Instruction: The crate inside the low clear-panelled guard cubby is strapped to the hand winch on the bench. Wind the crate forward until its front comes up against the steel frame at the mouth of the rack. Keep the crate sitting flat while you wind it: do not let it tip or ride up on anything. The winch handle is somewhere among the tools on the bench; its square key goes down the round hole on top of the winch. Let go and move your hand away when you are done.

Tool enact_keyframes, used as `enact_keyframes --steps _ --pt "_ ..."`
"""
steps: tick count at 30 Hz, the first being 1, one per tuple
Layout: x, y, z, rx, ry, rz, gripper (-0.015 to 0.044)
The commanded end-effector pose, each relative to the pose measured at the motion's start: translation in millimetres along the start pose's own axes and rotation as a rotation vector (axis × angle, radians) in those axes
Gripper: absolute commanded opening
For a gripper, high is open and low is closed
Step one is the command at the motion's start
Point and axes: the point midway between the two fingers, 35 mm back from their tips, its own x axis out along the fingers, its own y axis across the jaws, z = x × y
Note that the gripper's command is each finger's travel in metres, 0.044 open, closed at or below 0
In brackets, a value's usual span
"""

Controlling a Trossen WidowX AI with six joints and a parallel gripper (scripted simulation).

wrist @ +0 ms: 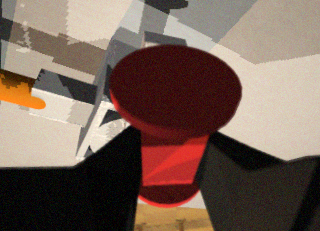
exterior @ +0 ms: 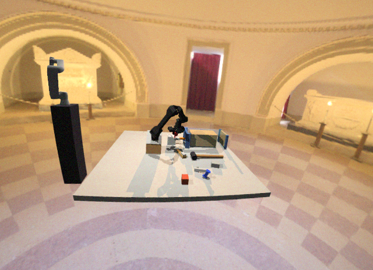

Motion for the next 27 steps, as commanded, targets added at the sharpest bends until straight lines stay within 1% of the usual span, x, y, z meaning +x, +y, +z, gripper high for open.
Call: enact_keyframes --steps 1,27 --pt "2 19 4 0.013 -0.01 0.035 0.0" --pt "3 48 0 0.014 -0.009 0.036 0.0"
